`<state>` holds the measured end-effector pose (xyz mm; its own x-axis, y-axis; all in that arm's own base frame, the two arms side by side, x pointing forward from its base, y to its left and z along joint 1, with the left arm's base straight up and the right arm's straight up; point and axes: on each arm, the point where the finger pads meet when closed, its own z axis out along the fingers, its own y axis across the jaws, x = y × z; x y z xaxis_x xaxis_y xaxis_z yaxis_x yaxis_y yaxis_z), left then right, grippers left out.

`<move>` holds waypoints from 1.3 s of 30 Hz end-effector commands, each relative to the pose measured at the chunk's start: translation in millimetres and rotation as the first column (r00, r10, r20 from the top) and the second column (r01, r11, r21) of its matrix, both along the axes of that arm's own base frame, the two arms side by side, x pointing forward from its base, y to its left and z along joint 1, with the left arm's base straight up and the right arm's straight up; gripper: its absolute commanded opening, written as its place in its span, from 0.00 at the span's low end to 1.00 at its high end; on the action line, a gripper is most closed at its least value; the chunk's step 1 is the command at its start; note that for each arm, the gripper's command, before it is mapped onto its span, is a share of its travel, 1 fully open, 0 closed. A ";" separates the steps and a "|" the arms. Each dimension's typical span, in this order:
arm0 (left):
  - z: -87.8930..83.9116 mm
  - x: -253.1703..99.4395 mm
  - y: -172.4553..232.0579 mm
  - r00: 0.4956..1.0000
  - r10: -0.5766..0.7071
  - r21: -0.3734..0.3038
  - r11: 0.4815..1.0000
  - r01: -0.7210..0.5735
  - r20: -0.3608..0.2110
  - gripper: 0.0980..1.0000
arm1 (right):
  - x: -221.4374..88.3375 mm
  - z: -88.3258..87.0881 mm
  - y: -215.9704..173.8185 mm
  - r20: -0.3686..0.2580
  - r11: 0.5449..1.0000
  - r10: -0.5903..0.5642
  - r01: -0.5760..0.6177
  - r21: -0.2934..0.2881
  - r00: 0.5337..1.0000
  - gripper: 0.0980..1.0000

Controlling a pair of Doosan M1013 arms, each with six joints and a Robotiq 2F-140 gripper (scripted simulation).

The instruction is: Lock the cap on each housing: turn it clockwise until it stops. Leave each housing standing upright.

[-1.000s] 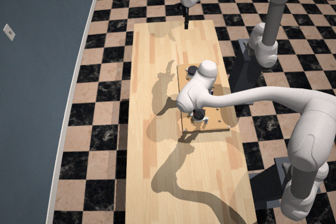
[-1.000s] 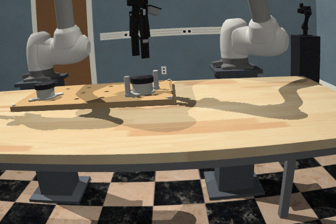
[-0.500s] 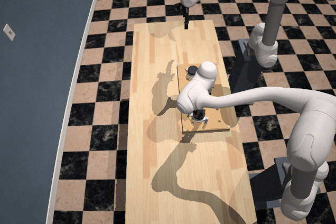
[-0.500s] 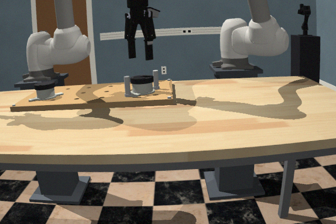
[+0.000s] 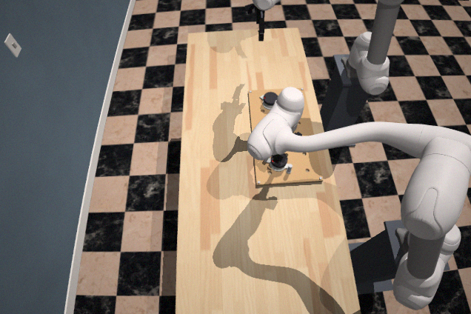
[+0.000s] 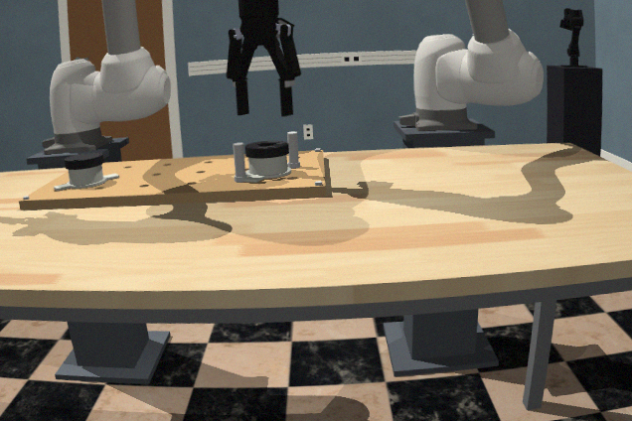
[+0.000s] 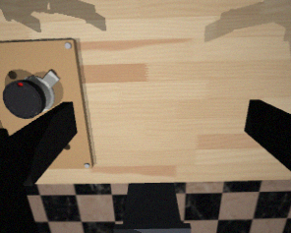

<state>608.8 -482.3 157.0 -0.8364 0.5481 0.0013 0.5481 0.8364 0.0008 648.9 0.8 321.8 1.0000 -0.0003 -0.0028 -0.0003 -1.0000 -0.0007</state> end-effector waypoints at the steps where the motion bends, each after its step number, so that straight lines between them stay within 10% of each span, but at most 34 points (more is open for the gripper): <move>1: -2.2 0.3 -0.2 0.993 0.121 0.000 0.993 -0.121 0.002 0.66 | 0.2 0.7 0.1 0.001 1.000 0.000 0.000 0.000 1.000 1.00; 21: -14.8 0.3 -0.2 0.831 0.556 -0.002 0.831 -0.556 0.004 0.66 | 0.2 0.7 0.1 0.001 1.000 0.000 0.000 0.000 1.000 1.00; 39: -27.1 0.4 -0.3 0.806 0.592 -0.002 0.806 -0.592 0.005 0.66 | 0.2 0.7 0.1 0.001 1.000 0.000 0.000 0.000 1.000 1.00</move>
